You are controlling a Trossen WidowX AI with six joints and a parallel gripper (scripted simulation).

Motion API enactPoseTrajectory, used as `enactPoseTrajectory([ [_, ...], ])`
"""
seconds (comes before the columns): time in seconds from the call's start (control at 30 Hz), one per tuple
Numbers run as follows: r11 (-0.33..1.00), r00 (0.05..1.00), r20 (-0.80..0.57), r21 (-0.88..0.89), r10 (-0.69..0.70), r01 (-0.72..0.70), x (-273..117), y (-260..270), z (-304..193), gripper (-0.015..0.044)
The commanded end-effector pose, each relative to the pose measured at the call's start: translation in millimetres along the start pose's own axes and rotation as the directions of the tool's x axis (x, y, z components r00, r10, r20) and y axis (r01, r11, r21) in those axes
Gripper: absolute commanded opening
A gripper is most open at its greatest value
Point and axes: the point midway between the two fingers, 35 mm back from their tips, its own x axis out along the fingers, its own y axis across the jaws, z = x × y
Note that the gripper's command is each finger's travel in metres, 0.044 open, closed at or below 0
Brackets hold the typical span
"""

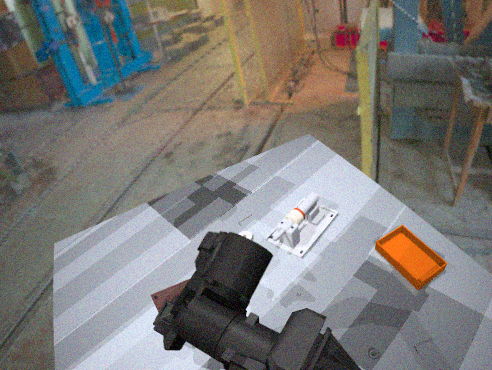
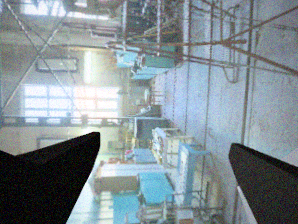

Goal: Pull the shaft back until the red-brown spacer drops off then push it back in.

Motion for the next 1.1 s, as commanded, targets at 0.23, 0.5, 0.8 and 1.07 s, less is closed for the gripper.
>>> enactPoseTrajectory([
  [0.23, 0.955, 0.986, -0.037, 0.257, 0.161, -0.147, -16.6, -2.1, 65.6, 0.044],
  [0.5, 0.796, 0.958, -0.023, 0.562, 0.285, -0.223, -5.8, -45.6, 131.1, 0.044],
  [0.8, 0.562, 0.954, 0.01, 0.806, 0.3, -0.185, 39.9, -131.5, 154.4, 0.044],
  [1.07, 0.361, 0.974, -0.016, 0.93, 0.226, -0.069, 88.0, -215.6, 114.3, 0.044],
])
